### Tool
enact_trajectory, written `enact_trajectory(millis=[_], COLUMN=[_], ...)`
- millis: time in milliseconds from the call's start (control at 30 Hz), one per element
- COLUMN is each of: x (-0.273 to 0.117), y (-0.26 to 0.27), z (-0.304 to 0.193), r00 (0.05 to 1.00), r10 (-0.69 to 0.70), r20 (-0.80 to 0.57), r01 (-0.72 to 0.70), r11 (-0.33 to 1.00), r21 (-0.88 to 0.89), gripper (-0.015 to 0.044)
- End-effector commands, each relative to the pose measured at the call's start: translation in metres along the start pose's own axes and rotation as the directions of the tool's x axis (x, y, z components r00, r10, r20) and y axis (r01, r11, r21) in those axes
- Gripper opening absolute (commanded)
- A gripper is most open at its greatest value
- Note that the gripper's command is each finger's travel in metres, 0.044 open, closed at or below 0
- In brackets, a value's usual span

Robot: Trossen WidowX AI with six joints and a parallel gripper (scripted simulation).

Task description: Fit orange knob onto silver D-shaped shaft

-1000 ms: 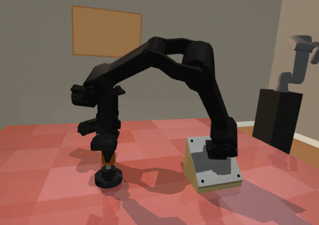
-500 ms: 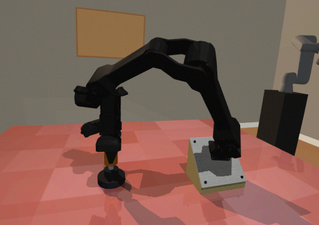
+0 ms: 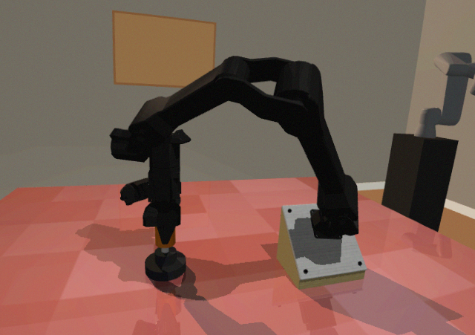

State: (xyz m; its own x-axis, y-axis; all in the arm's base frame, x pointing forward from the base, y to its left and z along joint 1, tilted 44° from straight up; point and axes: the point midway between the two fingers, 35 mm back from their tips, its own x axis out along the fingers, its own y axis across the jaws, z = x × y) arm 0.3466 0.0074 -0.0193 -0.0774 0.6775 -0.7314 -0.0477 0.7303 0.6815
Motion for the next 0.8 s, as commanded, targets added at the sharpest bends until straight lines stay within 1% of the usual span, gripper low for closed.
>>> enact_trajectory(millis=[0,300,367,533,767], x=[0.0009,-0.0043,-0.0043,-0.0031,-0.0013], y=[0.0006,0.0007,0.0007,-0.0002,-0.0007], z=[0.0007,0.0023,0.0023,0.0034,0.0022], r00=[1.000,1.000,1.000,1.000,1.000], r10=[0.002,0.002,0.002,0.002,0.002], r20=[0.002,0.002,0.002,0.002,0.002], r01=[-0.002,-0.002,-0.002,-0.002,-0.002], r11=[1.000,1.000,1.000,0.980,0.978], r21=[-0.003,-0.003,-0.029,-0.200,-0.210], gripper=[0.0000,0.0000,0.0000,0.0000,0.0000])
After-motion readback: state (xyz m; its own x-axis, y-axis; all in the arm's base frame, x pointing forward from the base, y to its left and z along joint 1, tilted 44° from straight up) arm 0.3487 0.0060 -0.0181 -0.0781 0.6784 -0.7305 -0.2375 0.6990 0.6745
